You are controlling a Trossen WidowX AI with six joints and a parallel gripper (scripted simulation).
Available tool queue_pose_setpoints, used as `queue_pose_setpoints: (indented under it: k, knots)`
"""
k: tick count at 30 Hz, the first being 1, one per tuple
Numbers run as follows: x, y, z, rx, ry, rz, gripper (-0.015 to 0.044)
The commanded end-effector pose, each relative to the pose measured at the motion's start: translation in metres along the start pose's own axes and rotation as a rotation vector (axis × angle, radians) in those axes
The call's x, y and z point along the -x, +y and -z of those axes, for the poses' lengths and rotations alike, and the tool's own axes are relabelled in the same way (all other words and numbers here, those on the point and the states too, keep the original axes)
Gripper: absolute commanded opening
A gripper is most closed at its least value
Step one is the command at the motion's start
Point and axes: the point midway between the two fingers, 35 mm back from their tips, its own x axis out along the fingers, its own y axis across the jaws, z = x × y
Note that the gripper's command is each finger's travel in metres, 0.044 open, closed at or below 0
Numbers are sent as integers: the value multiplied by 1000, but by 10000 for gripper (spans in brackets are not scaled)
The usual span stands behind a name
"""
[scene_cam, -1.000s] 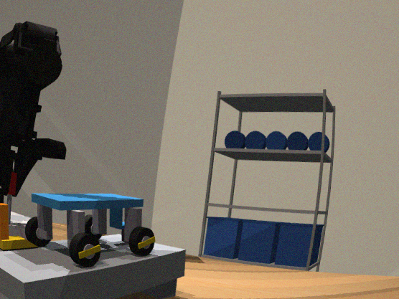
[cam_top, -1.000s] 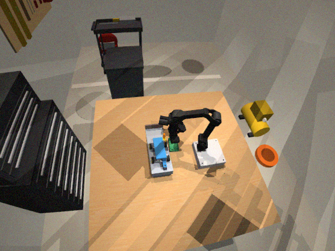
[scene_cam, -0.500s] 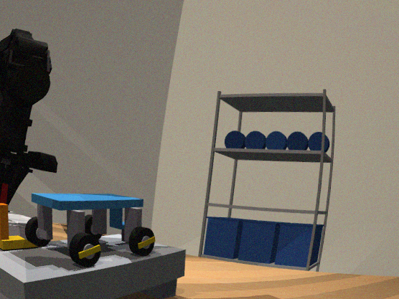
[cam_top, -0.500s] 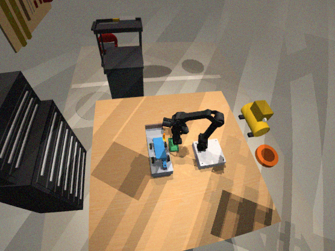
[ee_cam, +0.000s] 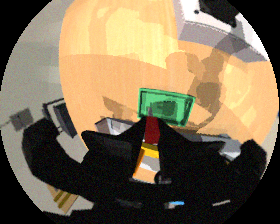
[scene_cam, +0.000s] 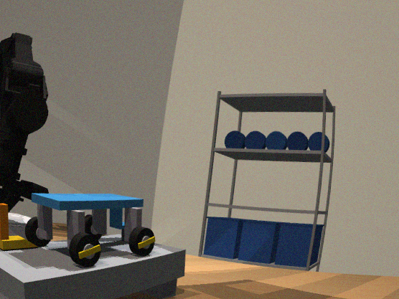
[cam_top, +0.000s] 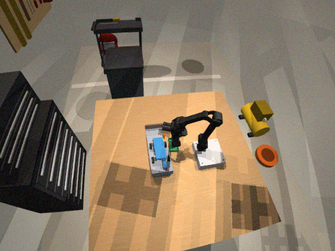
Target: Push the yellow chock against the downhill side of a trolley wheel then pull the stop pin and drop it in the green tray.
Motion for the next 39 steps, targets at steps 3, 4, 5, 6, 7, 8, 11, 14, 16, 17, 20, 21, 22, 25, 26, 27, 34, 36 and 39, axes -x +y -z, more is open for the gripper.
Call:
queue_pose_setpoints:
  k: [3, 4, 5, 6, 7, 8, 11, 14, 16, 17, 20, 21, 22, 25, 26, 27, 34, 36, 39]
  knots:
    - [-19, 7, -2, 3, -6, -7, 0]
    - [-20, 8, -2, 3, -6, -7, 0]
    - [-21, 8, -2, 3, -6, -7, 0]
    - [-21, 8, -2, 3, -6, -7, 0]
    - [-21, 8, -2, 3, -6, -7, 0]
    - [-21, 8, -2, 3, -6, -7, 26]
    - [-21, 7, -2, 3, -6, -7, 105]
    - [-21, 5, -2, 3, -6, -7, 184]
    - [-21, 3, -2, 3, -6, -7, 190]
    - [-21, 2, -2, 3, -6, -7, 190]
    - [-21, 0, -2, 3, -6, -7, 190]
    - [-21, -1, -2, 3, -6, -7, 190]
    - [-22, -1, -2, 3, -6, -7, 190]
    - [-22, -4, -2, 3, -6, -6, 190]
    - [-22, -4, -2, 3, -6, -6, 190]
    - [-22, -5, -2, 3, -6, -6, 190]
    - [-23, -10, -1, 3, -6, -6, 190]
    - [-24, -12, -1, 3, -6, -6, 190]
    - [-24, -14, -1, 3, -6, -6, 190]
